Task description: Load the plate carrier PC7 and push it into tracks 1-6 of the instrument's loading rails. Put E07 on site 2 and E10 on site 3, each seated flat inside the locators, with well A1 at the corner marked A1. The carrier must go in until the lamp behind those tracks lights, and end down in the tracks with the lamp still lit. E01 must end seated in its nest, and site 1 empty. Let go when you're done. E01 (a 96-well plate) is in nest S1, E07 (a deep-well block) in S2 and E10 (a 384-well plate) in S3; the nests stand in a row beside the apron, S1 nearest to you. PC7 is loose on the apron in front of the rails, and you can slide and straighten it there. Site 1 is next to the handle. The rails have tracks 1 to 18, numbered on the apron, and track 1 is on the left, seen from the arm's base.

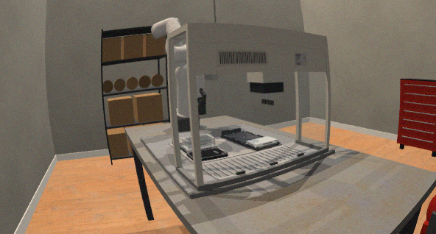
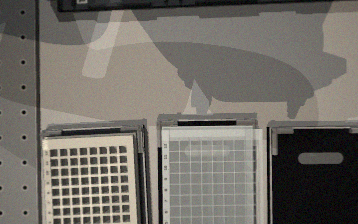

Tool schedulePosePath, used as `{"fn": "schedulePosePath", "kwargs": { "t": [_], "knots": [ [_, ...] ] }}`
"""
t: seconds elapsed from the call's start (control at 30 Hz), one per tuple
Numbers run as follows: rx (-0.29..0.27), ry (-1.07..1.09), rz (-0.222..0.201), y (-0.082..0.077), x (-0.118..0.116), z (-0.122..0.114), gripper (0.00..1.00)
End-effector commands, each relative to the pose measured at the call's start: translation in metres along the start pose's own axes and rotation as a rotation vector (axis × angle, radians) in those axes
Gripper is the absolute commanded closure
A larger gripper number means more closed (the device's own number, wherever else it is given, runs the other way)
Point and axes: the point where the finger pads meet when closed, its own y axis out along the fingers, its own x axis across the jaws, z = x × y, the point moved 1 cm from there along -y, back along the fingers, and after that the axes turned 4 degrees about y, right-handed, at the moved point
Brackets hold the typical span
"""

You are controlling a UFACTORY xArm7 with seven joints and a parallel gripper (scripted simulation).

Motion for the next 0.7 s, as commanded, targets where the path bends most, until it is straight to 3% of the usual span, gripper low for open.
{"fn": "schedulePosePath", "kwargs": {
  "t": [0.0,0.43,0.67],
  "knots": [
    [0.000,-0.001,-0.004,-0.003,-0.002,-0.008,0.00],
    [0.000,-0.001,-0.004,-0.003,-0.002,-0.008,0.00],
    [0.000,-0.001,-0.004,0.009,-0.002,-0.008,0.00]
  ]
}}
